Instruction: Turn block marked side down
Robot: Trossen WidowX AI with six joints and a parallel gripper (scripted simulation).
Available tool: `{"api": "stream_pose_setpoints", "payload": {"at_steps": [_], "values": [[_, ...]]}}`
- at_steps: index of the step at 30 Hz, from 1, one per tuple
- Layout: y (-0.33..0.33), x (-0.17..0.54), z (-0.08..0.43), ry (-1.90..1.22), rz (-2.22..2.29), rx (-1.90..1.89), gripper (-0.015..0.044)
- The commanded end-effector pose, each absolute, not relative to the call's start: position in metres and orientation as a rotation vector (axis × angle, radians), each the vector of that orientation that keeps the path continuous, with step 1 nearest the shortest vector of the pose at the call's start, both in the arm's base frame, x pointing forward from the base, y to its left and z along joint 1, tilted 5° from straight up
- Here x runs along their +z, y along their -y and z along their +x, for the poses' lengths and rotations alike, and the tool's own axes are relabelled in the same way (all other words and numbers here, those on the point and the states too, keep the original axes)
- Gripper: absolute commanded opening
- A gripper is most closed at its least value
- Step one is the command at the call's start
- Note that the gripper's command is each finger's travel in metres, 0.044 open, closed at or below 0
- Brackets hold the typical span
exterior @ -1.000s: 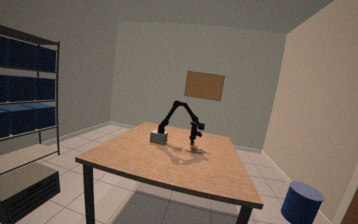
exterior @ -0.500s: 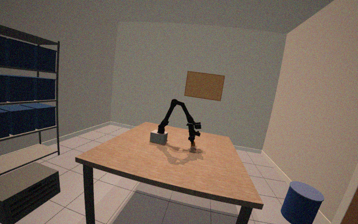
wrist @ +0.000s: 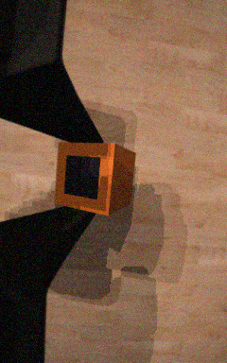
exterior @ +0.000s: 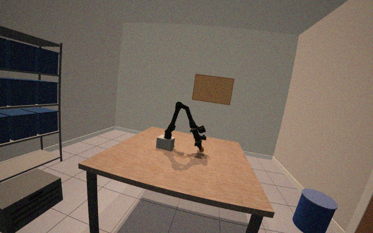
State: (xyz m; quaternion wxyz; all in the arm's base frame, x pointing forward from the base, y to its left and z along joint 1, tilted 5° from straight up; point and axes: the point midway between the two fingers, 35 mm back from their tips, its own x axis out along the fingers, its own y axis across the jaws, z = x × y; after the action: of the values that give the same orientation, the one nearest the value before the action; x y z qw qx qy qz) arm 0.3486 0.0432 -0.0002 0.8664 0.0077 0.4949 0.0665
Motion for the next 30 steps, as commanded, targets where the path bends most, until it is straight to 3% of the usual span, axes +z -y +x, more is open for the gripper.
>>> {"api": "stream_pose_setpoints", "payload": {"at_steps": [1, 30], "values": [[-0.043, 0.003, 0.348, -1.000, 0.020, 0.134, 0.0000], [-0.046, -0.034, 0.359, -0.648, 0.038, 0.123, 0.0000]]}}
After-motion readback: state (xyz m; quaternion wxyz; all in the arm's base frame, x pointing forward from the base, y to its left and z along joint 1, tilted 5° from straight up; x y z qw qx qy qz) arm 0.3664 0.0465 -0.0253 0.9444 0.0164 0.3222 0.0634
